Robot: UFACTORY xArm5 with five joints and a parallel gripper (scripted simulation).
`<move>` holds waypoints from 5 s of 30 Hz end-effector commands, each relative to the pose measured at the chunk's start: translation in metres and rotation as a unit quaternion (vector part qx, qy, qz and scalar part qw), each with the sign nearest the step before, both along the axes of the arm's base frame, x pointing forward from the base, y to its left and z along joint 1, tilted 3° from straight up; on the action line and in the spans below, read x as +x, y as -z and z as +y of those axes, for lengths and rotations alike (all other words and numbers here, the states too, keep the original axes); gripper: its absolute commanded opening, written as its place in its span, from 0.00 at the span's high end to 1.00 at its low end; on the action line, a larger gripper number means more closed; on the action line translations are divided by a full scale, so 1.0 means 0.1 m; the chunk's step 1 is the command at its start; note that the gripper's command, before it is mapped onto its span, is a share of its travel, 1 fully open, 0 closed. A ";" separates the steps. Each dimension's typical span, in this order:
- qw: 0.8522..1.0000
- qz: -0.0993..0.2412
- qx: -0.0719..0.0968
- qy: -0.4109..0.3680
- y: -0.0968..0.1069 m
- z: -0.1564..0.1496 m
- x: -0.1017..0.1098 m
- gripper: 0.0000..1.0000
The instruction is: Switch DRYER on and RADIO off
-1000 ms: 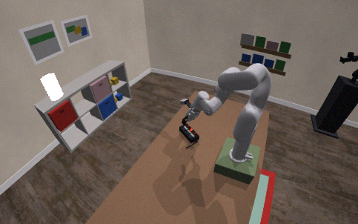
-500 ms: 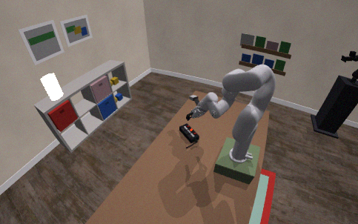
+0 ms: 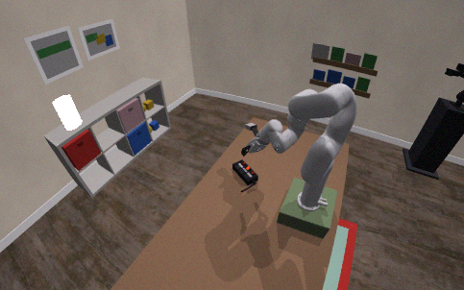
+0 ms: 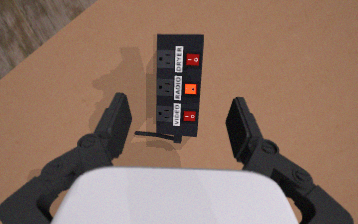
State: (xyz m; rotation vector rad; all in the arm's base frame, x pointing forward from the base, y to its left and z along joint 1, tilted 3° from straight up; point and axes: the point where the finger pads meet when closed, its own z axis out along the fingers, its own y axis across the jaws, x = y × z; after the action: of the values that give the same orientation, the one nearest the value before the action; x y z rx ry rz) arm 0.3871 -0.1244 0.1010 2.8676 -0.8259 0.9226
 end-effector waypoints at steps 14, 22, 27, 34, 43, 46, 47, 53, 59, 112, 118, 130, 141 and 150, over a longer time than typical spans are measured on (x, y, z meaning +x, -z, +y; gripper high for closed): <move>1.000 -0.001 0.000 0.000 -0.01 0.00 0.01 0.00; 1.000 -0.001 0.000 0.000 -0.01 0.00 0.01 0.00; 1.000 -0.001 0.000 0.000 -0.01 0.00 0.01 0.00; 1.000 -0.001 0.000 0.000 -0.01 0.00 0.01 0.00; 1.000 -0.001 0.000 0.000 -0.01 0.00 0.01 0.00; 1.000 -0.001 0.000 0.000 -0.01 0.00 0.01 0.00; 1.000 -0.001 0.000 0.000 -0.01 0.00 0.01 0.00; 0.998 0.043 -0.005 -0.036 0.05 0.04 0.10 0.00; 0.990 0.109 -0.008 -0.093 0.11 0.13 0.19 0.00; 0.896 0.280 -0.027 -0.345 0.09 0.41 0.25 0.00; 0.837 0.276 -0.072 -0.468 0.16 0.34 0.24 0.00; 0.669 0.252 -0.154 -0.682 0.34 0.18 0.20 0.00; 0.475 0.214 -0.215 -0.826 0.54 0.00 0.13 0.00; 0.299 0.174 -0.255 -0.903 0.63 -0.08 0.09 0.00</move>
State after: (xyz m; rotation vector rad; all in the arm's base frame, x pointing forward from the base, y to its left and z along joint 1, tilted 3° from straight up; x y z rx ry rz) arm 0.3970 -0.1280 0.0418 2.0376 2.3593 0.0159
